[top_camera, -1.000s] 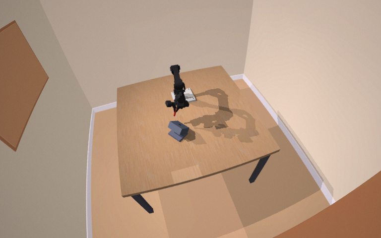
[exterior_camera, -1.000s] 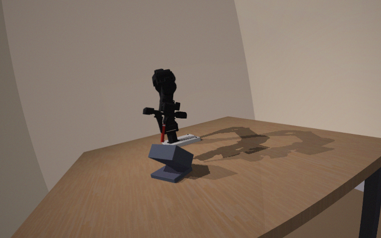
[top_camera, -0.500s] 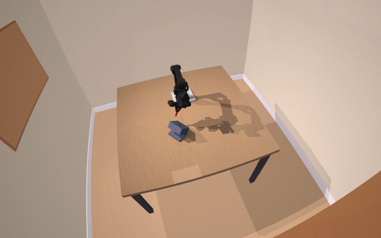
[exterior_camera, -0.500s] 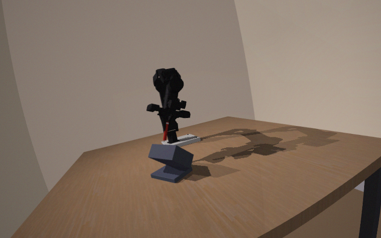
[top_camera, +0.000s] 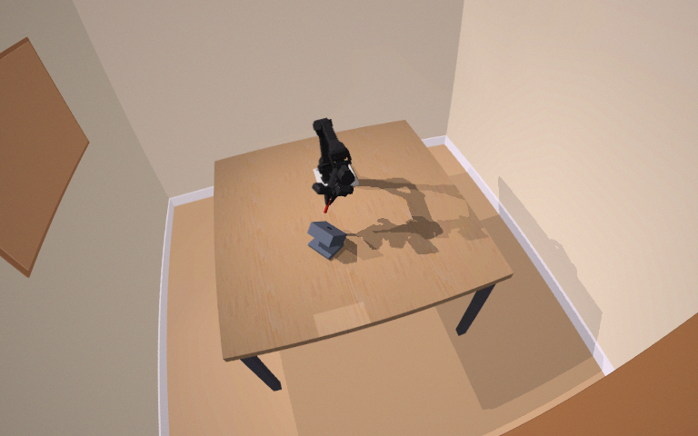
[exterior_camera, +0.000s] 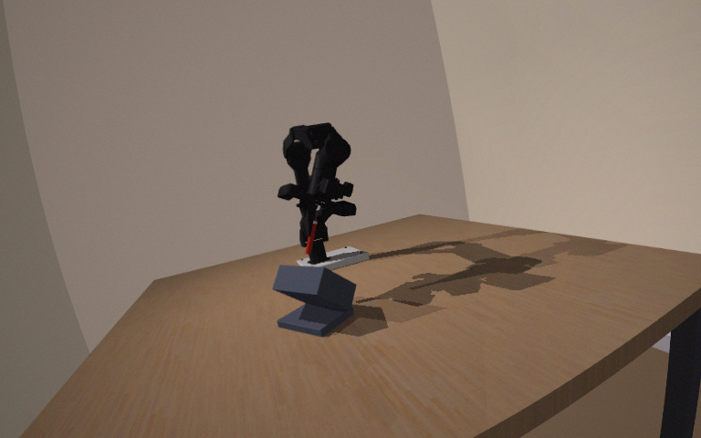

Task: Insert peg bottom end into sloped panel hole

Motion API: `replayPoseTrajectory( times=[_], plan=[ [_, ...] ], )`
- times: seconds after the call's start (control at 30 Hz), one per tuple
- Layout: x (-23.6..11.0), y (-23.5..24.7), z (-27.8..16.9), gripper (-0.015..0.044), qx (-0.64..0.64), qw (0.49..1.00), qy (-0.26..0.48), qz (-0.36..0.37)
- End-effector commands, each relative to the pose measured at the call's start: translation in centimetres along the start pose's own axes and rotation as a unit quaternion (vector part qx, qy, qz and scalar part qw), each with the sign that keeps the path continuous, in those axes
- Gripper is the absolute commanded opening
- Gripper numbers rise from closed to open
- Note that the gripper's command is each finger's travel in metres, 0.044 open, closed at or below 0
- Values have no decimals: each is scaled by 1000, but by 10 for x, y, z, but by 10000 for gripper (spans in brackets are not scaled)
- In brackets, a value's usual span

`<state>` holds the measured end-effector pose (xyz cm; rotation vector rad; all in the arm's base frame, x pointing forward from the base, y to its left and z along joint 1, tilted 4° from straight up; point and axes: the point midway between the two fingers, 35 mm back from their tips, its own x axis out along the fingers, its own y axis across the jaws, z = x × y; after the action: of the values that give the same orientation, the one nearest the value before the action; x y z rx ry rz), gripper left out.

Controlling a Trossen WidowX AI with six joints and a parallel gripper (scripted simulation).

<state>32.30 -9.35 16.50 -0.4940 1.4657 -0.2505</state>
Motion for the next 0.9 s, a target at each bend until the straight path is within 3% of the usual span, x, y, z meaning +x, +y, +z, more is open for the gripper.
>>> replayPoseTrajectory(
  times=[0.0,0.87],
  plan=[
    [-3,2,4,0,-15,1000,-5,-10],
    [-26,19,27,0,-98,992,-40,-66]
  ],
)
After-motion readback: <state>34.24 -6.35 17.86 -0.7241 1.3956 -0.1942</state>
